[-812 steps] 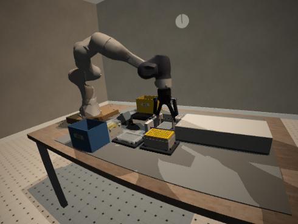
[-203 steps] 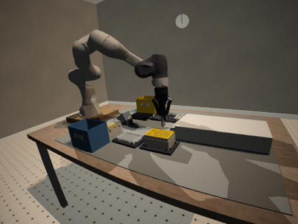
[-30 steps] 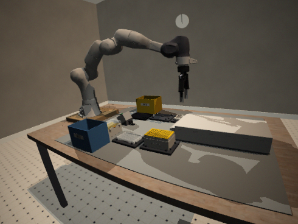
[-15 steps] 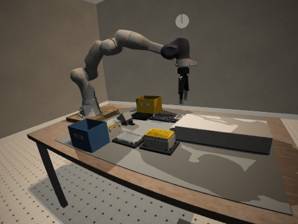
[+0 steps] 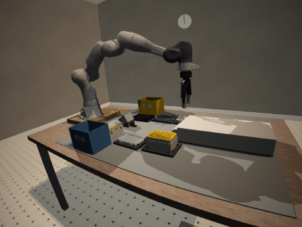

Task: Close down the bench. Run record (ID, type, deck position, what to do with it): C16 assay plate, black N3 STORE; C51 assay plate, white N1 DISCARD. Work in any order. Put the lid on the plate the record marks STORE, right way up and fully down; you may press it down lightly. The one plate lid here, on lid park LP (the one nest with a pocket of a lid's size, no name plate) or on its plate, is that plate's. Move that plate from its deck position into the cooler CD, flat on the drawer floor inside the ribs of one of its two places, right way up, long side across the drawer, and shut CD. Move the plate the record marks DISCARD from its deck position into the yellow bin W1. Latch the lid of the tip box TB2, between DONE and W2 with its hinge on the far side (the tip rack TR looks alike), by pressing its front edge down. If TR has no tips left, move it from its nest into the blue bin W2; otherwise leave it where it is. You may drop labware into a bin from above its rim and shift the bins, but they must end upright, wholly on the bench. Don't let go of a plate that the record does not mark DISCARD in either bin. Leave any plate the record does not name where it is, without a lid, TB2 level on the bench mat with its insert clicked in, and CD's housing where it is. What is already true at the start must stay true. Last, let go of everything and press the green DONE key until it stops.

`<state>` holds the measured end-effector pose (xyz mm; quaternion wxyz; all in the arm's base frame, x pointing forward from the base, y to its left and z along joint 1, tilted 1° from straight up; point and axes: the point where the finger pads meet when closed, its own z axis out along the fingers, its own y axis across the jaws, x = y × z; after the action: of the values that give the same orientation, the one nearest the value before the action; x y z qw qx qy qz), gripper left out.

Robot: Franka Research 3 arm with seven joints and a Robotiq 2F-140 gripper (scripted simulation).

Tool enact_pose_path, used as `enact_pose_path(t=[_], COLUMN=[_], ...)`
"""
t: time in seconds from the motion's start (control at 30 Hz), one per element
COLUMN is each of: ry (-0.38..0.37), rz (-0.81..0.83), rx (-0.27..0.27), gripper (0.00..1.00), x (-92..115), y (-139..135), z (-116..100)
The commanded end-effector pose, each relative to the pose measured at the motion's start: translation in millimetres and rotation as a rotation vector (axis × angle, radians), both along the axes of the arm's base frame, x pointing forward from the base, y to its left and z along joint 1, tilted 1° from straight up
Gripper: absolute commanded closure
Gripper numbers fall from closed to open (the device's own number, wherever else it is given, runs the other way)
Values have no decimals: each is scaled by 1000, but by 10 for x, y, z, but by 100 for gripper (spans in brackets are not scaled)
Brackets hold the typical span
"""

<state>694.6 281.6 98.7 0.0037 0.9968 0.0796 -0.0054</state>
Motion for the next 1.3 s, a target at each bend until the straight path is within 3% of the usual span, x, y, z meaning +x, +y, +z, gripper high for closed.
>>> enact_pose_path(t=[0.0,1.27], ry=[-6,-6], rz=[-3,-3], rx=[-1,-1], gripper=[34,34], x=[16,14], y=[1,-3], z=[-60,-486])
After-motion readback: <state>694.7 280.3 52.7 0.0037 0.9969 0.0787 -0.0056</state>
